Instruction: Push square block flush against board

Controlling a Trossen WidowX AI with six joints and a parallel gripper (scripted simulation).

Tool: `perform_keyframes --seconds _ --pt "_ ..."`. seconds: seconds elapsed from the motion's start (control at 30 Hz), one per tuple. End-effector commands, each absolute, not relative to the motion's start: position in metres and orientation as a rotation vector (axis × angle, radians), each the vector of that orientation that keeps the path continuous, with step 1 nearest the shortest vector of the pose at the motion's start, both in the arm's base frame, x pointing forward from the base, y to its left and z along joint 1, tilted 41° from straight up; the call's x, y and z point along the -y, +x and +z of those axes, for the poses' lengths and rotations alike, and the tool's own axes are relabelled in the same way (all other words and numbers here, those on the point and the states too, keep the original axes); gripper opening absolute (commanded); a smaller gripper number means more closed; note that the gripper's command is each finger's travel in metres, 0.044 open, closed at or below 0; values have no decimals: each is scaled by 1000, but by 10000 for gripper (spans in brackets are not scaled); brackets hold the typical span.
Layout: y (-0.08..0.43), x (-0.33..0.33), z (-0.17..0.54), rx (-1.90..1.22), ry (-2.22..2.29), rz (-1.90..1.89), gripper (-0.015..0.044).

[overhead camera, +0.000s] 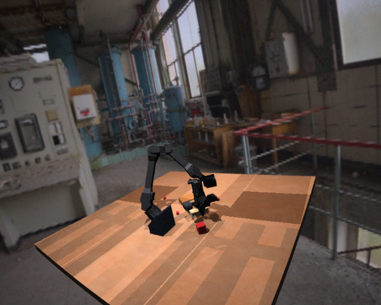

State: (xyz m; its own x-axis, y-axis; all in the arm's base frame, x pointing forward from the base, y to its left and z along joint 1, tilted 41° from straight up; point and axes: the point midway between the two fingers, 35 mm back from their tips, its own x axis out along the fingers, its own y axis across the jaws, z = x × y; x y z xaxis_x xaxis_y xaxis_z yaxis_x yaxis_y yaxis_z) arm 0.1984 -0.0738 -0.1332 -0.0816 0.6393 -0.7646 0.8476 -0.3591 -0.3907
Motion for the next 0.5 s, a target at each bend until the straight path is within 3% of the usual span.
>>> perform_keyframes --seconds 0.0,0.47 --pt "201 71 -130 -1630 1976 -1416 0" --pt "210 62 -123 -1629 1977 -1416 0"
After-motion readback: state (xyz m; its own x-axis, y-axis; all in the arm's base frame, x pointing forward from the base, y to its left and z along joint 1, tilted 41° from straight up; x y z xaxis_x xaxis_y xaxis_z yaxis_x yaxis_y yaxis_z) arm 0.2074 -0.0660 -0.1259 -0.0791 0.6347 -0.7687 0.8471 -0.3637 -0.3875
